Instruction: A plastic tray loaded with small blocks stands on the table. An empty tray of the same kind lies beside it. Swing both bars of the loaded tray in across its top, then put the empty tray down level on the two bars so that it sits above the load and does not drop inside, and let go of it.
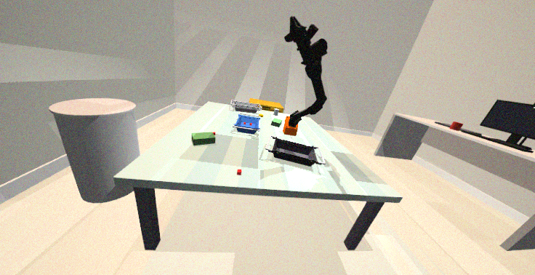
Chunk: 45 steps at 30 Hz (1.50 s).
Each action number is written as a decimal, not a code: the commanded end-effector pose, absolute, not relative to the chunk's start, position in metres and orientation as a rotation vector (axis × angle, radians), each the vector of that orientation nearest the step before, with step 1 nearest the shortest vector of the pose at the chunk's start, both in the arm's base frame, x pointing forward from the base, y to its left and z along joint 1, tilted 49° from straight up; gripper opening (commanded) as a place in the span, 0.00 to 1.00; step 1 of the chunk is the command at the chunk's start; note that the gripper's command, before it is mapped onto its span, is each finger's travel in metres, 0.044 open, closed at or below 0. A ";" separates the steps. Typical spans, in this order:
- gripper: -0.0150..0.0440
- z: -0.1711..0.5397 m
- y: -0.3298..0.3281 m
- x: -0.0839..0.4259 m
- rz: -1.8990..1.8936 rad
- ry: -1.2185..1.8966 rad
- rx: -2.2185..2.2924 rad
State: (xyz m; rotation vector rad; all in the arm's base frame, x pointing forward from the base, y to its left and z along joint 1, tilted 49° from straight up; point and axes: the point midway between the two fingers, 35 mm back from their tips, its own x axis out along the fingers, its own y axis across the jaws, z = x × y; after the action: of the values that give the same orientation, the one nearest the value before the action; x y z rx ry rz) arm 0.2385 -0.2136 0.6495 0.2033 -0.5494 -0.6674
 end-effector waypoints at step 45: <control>0.41 0.165 0.122 0.364 0.725 1.486 0.619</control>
State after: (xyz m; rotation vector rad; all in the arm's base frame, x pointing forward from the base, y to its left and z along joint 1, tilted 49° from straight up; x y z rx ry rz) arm 0.3777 0.1062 0.1751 0.5779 1.4021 0.6603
